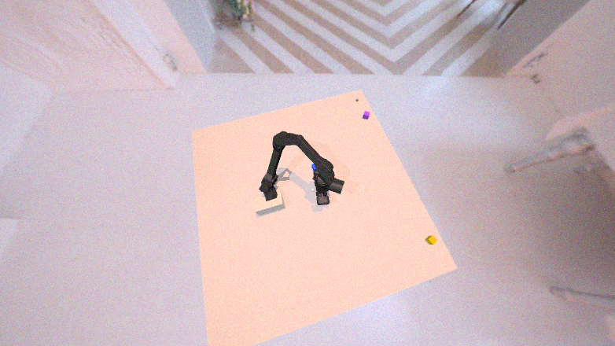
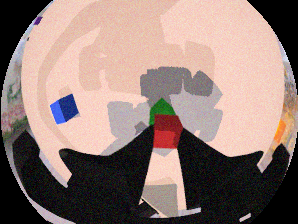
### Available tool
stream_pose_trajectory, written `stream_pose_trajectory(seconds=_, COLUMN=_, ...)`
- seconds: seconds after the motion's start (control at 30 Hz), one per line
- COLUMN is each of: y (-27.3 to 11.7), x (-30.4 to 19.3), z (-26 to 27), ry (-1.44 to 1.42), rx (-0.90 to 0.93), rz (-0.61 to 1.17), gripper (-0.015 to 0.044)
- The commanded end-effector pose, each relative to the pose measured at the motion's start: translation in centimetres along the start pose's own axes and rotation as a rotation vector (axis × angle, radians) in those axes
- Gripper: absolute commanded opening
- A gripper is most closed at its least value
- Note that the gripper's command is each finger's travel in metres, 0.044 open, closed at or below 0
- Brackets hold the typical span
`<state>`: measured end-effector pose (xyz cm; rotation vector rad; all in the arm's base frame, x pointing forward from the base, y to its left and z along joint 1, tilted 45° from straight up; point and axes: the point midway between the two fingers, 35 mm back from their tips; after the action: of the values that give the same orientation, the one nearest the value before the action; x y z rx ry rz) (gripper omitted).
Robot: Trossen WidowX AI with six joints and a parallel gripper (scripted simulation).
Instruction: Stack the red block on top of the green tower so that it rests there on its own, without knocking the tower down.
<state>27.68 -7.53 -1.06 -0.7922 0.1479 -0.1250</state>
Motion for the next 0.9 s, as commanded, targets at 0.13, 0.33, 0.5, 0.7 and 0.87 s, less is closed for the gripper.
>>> stream_pose_trajectory(seconds=0.13, y=-0.02, x=0.0, z=-0.01, ry=0.001, rx=0.0, rz=0.0, gripper=0.0079)
stream_pose_trajectory(seconds=0.33, y=-0.02, x=0.0, z=-0.01, ry=0.001, rx=0.0, rz=0.0, gripper=0.0236)
stream_pose_trajectory(seconds=0.5, y=-0.02, x=0.0, z=-0.01, ry=0.001, rx=0.0, rz=0.0, gripper=0.0367)
stream_pose_trajectory(seconds=0.7, y=-0.02, x=0.0, z=-0.01, ry=0.001, rx=0.0, rz=0.0, gripper=0.044)
stream_pose_trajectory(seconds=0.87, y=-0.02, x=0.0, z=-0.01, ry=0.001, rx=0.0, rz=0.0, gripper=0.044)
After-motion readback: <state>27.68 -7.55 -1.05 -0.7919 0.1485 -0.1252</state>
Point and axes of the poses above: the point midway between the two fingers, 35 mm back from their tips, its own y axis out along the fingers, its own z axis across the jaws, x = y × z, and after that the axes turned 2 degrees about -y, right-handed
